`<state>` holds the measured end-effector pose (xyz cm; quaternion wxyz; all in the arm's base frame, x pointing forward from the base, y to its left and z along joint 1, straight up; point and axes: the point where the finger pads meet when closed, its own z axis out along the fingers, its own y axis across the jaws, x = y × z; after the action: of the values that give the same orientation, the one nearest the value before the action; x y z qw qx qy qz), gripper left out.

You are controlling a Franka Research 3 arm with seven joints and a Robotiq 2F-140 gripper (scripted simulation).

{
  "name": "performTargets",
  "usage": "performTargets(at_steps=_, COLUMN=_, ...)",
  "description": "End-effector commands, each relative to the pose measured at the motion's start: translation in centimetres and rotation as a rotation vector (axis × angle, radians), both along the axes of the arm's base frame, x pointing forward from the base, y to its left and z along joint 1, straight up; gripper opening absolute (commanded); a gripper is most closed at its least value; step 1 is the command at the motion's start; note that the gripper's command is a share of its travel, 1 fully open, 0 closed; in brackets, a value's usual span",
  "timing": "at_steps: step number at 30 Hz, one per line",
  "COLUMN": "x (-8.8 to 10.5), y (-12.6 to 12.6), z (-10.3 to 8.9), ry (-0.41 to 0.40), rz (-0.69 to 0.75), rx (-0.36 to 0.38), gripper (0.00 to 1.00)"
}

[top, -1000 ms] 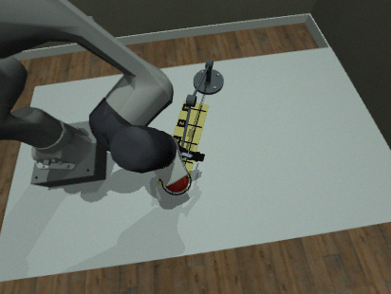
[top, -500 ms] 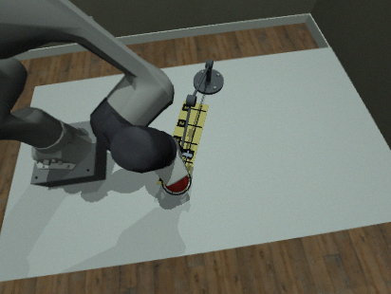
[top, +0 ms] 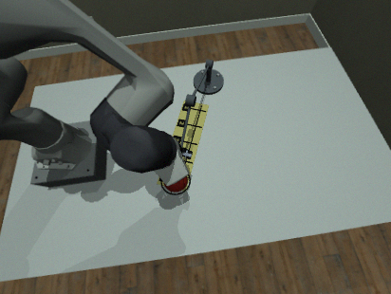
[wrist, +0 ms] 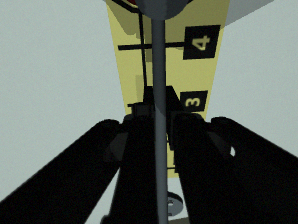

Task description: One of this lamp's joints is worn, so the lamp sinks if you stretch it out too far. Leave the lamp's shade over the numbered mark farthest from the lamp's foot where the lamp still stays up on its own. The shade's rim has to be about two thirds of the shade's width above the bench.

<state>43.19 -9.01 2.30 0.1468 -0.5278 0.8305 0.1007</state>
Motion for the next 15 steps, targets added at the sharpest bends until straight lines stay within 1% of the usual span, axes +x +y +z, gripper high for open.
performTargets(at_steps=1, x=0.0, y=0.0, z=0.0, ry=0.002, rz=-0.002, rx=0.001, gripper=0.1)
performTargets(at_steps=8, x=0.0, y=0.0, z=0.0, ry=0.0, rz=-0.001, rx=0.0, gripper=0.1)
performTargets(at_steps=15, x=0.9, y=1.2, z=1.5, ry=-0.006, rz=0.009, rx=-0.003, gripper=0.1)
